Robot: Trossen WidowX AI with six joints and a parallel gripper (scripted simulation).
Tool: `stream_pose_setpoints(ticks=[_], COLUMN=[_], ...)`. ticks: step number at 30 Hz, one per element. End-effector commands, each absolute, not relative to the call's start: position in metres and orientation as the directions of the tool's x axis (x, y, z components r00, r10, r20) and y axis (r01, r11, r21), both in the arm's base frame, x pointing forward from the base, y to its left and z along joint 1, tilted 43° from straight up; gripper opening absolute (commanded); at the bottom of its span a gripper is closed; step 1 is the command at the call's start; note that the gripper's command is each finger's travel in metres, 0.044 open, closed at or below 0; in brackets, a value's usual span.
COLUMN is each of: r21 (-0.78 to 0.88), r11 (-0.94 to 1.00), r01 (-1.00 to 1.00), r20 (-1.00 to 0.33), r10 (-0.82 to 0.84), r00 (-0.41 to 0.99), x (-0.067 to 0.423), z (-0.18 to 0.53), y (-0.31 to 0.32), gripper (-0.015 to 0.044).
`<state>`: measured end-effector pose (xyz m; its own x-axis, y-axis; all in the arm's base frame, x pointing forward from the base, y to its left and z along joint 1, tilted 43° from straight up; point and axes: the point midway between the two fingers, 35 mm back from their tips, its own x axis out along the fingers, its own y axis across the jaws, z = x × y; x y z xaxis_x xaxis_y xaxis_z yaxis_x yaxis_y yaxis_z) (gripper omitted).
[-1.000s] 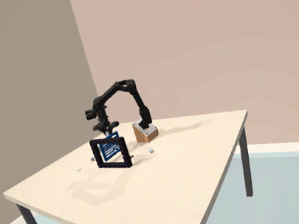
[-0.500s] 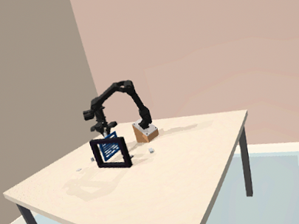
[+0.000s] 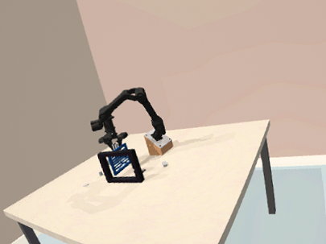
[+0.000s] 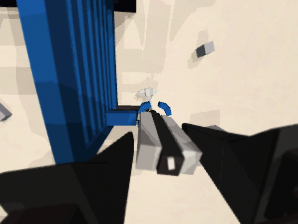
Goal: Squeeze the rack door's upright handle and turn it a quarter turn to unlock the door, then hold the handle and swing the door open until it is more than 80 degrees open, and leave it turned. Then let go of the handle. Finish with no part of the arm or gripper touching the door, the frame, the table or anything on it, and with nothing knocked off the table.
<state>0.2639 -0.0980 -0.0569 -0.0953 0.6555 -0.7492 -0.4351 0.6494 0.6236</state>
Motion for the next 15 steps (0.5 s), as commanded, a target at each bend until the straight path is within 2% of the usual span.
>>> stream_pose_setpoints(ticks=[1,15], r21=[0.623,0.622], r11=[0.647,0.648], r01=[-0.44,-0.439], r20=[-0.749,-0.75], r10=[0.656,0.655], r00=[-0.095,-0.095], x=[0.264,0.268], z=[-0.056,-0.041], y=[-0.099,-0.113], gripper=[0.0295,0.0295])
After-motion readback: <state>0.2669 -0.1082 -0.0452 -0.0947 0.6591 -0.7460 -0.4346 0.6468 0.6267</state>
